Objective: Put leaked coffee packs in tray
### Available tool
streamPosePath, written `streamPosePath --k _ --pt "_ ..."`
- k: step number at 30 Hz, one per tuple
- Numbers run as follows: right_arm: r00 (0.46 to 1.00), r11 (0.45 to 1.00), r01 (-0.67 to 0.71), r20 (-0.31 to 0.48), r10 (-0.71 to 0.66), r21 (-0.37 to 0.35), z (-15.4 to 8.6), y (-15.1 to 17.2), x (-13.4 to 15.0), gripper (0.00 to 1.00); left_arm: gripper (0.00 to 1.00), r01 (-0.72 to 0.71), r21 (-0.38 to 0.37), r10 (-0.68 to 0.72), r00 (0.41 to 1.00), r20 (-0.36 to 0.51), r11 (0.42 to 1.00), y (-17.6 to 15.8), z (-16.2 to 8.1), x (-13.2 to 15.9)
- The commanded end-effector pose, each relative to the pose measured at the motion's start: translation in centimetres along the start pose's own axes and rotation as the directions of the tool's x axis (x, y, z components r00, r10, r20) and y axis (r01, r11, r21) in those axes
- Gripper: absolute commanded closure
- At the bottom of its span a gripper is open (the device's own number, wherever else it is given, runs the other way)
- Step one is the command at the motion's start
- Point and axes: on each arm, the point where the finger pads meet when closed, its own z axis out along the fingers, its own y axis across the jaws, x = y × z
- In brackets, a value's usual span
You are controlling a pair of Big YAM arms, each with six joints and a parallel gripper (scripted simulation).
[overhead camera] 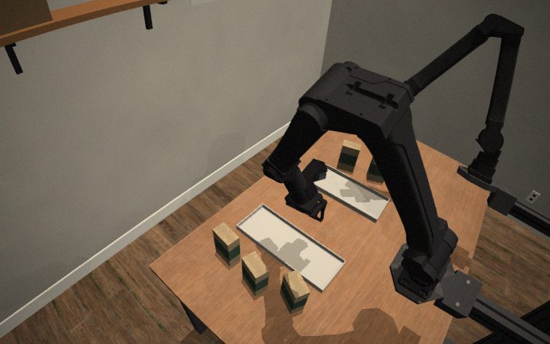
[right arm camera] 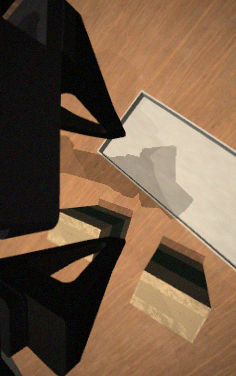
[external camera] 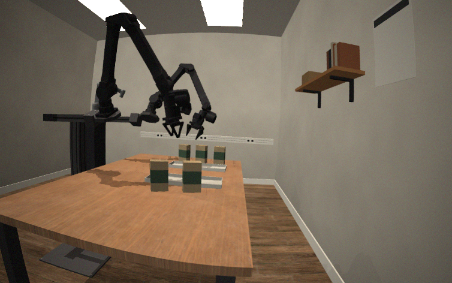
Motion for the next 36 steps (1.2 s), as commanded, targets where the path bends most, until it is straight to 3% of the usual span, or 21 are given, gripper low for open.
streamPosePath --k 1,9,16,18,24,27,28,29,32,36 --pt "0.995 0.995 -0.096 -0.018 0.096 0.003 0.1 -1.4 -0.3 0.24 0.24 0.108 -0.055 -0.108 0.994 0.003 0.993 0.1 -0.8 0.9" --pt "0.924 0.951 -0.287 -0.230 0.306 0.115 0.7 -4.6 5.7 0.24 0.24 0.388 -0.177 -0.393 0.920 0.012 0.904 -3.5 -1.1 6.6" --pt "0.932 0.954 -0.273 -0.211 0.293 0.122 0.3 -7.2 11.2 0.24 0.24 0.599 -0.276 -0.611 0.790 0.048 0.752 -6.6 -1.4 11.6" --pt "0.932 0.954 -0.273 -0.211 0.293 0.122 0.3 -7.2 11.2 0.24 0.24 0.599 -0.276 -0.611 0.790 0.048 0.752 -6.6 -1.4 11.6" --pt "0.939 0.966 -0.239 -0.230 0.255 0.098 0.9 -6.0 10.7 0.24 0.24 0.741 -0.349 -0.763 0.638 0.099 0.574 -9.2 -1.7 15.9" --pt "0.933 0.957 -0.266 -0.218 0.286 0.117 0.7 -7.2 10.7 0.24 0.24 0.795 -0.381 -0.824 0.552 0.131 0.472 -10.5 -1.9 18.0" --pt "0.933 0.957 -0.266 -0.218 0.286 0.117 0.7 -7.2 10.7 0.24 0.24 0.811 -0.390 -0.841 0.521 0.143 0.436 -10.5 -1.9 18.0" --pt "0.930 0.959 -0.265 -0.238 0.281 0.098 2.3 -6.2 12.1 0.24 0.24 0.825 -0.399 -0.857 0.491 0.155 0.400 -10.5 -1.9 18.0" --pt "0.929 0.959 -0.265 -0.239 0.281 0.099 2.5 -6.2 12.2 0.24 0.24 0.851 -0.412 -0.890 0.424 0.171 0.326 -10.3 -1.1 16.9" --pt "0.933 0.957 -0.266 -0.219 0.286 0.116 1.7 -7.1 11.2 0.24 0.24 0.855 -0.416 -0.895 0.410 0.177 0.309 -10.3 -1.1 17.0"
